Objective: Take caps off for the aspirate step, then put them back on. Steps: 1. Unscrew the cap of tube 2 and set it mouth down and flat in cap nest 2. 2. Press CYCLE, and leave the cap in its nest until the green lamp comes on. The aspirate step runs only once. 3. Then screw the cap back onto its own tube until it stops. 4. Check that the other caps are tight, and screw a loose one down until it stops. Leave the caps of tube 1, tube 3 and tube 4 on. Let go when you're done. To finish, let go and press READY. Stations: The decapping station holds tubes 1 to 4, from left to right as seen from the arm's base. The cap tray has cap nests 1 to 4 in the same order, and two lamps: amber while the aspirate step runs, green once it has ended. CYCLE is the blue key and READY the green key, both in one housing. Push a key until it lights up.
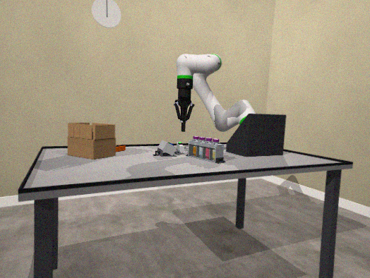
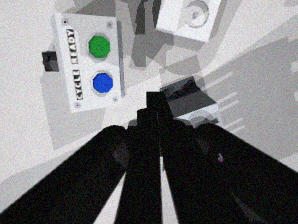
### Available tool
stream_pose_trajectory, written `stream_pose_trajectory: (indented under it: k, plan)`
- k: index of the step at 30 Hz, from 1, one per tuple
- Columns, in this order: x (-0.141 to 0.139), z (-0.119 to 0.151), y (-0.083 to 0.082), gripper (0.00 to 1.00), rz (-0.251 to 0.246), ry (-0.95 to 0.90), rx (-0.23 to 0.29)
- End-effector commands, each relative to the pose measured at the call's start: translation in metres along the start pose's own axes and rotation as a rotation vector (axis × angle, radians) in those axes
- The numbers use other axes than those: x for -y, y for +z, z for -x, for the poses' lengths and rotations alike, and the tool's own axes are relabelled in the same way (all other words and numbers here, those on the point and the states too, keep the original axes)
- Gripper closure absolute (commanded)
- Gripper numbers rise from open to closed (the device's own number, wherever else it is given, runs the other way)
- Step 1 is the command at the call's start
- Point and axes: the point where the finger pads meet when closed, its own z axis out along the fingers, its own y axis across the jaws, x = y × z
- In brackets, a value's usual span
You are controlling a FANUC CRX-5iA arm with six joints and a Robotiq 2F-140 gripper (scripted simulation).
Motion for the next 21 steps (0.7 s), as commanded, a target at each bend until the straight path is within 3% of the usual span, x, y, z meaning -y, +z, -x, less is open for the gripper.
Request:
stream_pose_trajectory:
  k: [1,10,21]
  plan:
    - [0.010,-0.007,0.006,0.90,-0.002,0.000,0.001]
    - [0.061,-0.049,0.042,0.90,-0.002,0.000,0.001]
    - [0.063,-0.052,0.050,0.90,-0.002,0.000,0.001]
